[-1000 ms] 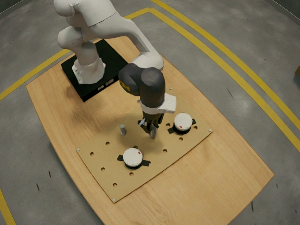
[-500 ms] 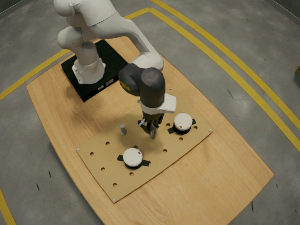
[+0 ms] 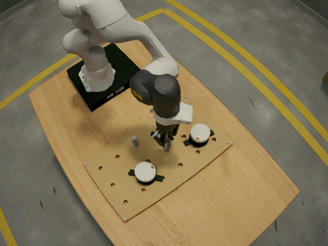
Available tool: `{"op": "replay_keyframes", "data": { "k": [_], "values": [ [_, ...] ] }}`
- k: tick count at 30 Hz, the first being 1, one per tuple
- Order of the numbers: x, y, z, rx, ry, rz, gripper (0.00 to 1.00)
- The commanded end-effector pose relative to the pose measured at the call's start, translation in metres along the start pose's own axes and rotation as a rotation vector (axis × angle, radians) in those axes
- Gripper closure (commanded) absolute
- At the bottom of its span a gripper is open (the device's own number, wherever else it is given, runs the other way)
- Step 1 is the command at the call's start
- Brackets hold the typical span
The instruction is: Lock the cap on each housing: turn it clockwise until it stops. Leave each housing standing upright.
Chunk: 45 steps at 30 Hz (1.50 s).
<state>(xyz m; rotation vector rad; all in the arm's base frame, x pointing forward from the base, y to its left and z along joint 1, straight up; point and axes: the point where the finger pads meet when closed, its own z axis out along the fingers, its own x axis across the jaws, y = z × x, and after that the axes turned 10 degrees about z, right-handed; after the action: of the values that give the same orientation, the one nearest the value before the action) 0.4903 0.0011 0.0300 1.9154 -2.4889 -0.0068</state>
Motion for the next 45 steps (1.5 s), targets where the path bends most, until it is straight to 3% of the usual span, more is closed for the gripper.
{"op": "replay_keyframes", "data": {
  "k": [1,45],
  "values": [
    [0.0012,-0.0014,0.0004,0.004,0.002,0.005,0.9],
    [0.0012,-0.0014,0.0068,0.004,0.002,0.005,0.9]
  ]
}}
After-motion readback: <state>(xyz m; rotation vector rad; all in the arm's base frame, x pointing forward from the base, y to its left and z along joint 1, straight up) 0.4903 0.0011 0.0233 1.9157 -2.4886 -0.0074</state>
